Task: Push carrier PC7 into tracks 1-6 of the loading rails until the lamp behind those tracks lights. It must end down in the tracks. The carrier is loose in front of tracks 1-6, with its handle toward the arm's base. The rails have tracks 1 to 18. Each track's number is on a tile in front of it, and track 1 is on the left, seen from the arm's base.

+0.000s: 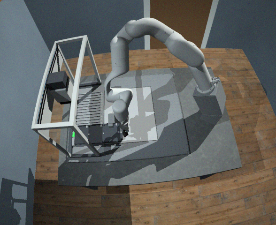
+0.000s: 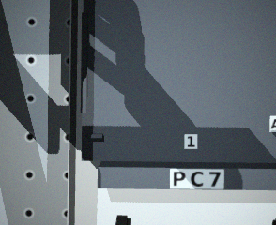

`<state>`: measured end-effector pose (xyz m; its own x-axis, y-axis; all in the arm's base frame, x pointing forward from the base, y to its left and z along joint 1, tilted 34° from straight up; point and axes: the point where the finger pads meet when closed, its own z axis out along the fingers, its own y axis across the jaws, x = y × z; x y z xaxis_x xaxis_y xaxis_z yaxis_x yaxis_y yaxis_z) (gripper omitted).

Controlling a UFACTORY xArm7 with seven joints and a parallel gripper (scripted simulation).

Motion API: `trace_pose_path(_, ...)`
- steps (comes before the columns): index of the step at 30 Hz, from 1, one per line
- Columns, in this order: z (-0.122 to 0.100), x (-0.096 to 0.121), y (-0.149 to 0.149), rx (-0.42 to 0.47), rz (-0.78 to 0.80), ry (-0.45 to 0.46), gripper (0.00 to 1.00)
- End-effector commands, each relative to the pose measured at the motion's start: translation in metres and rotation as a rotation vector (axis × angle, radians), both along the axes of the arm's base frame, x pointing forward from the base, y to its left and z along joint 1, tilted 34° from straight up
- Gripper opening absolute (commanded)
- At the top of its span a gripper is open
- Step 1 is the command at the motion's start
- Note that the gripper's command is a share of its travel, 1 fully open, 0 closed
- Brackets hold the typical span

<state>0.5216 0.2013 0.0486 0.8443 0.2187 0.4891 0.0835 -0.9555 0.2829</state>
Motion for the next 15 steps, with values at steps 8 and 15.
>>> trace_pose_path(8, 0.015, -0.009, 0.005, 0.002, 0.002, -0.002, 0.82)
trace_pose_path(15, 0.025, -0.015, 0.007, 0.002, 0.002, -0.002, 0.82)
